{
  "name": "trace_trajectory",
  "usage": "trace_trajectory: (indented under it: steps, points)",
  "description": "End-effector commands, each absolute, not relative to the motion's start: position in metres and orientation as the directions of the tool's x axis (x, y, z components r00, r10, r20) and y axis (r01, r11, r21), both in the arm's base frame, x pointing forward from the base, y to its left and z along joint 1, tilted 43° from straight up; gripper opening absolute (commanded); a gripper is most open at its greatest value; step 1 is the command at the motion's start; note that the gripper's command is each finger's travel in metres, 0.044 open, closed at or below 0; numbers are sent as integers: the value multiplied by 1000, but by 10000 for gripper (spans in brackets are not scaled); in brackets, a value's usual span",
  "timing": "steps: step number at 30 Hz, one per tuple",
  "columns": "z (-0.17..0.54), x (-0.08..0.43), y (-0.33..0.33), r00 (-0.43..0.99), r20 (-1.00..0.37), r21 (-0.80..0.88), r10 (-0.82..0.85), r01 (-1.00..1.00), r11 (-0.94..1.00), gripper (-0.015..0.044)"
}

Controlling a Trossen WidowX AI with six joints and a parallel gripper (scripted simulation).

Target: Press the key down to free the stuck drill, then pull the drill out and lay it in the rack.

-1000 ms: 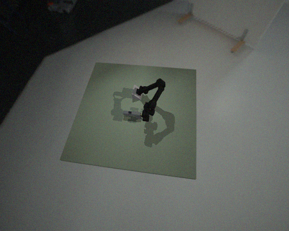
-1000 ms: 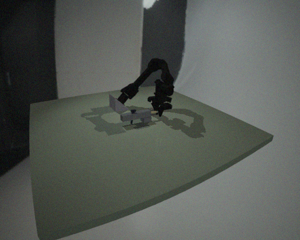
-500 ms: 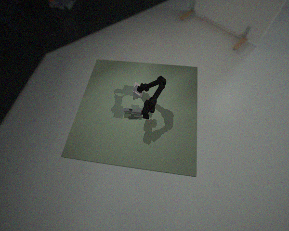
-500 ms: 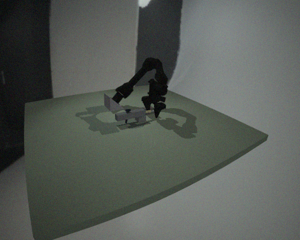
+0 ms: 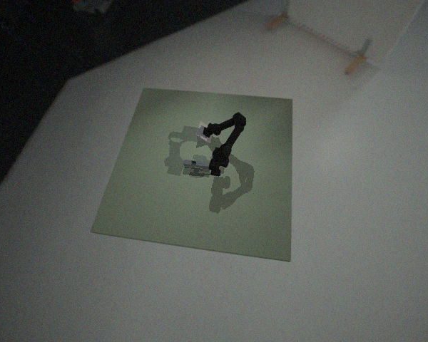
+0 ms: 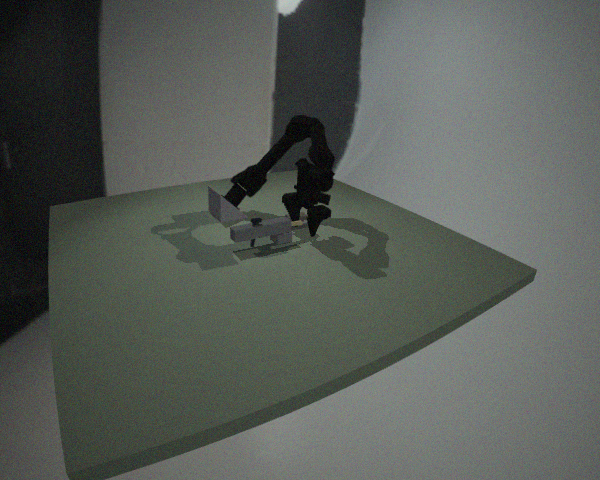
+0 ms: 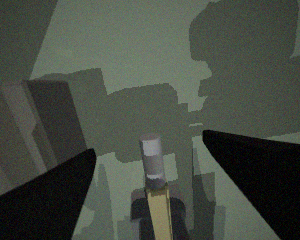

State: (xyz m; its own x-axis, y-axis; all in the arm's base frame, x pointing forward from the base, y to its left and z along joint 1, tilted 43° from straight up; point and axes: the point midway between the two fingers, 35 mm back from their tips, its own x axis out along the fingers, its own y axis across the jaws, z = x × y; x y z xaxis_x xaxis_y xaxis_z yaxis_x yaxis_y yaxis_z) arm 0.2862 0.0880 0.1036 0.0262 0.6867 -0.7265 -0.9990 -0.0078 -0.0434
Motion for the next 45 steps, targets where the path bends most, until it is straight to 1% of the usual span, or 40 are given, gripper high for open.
trace_trajectory:
  steps: [1,33,45]
  points:
    - [101,286,87,22,-730,-41,683,-999,-11,440]
    - [96,286,85,22,-730,-41,683,-999,-11,440]
    - [99,287,86,28,-726,-46,687,-999,-8,125]
